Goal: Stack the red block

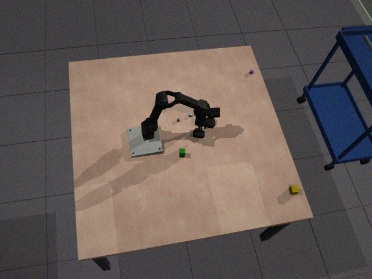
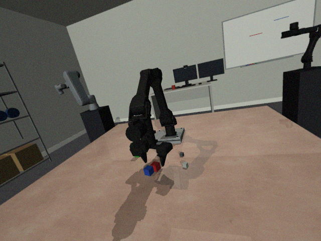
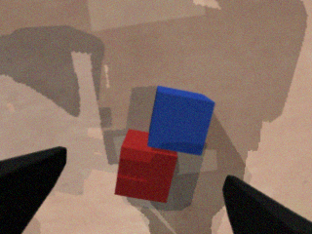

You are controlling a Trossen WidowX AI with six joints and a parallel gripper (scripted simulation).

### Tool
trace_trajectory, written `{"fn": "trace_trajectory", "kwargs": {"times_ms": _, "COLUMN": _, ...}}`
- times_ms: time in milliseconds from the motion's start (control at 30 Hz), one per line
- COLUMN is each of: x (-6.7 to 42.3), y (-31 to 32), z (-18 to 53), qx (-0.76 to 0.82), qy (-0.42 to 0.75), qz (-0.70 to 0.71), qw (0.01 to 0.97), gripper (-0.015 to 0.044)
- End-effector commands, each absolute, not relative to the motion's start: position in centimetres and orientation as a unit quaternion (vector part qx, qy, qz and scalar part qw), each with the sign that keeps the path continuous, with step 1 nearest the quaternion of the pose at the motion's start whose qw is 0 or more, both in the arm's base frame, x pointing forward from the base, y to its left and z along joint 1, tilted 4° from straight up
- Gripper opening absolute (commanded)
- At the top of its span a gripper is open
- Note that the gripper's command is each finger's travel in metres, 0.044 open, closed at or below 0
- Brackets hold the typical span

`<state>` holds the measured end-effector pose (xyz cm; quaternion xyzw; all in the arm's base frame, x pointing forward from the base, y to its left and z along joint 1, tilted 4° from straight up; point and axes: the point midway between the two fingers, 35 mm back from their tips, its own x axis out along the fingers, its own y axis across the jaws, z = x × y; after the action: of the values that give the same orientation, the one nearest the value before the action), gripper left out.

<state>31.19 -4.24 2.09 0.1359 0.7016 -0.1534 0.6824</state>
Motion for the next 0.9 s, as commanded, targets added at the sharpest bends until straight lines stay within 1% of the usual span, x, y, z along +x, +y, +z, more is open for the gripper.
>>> {"fn": "trace_trajectory", "kwargs": {"times_ms": 0, "x": 30.9, "y": -4.1, "z": 1.0, "qx": 0.14, "qy": 0.706, "qz": -0.153, "qw": 0.677, "gripper": 0.044}}
{"fn": "trace_trajectory", "kwargs": {"times_ms": 233, "x": 30.8, "y": -4.1, "z": 0.0, "qx": 0.14, "qy": 0.706, "qz": -0.153, "qw": 0.677, "gripper": 0.044}}
{"fn": "trace_trajectory", "kwargs": {"times_ms": 867, "x": 30.8, "y": -4.1, "z": 0.1, "qx": 0.14, "qy": 0.706, "qz": -0.153, "qw": 0.677, "gripper": 0.044}}
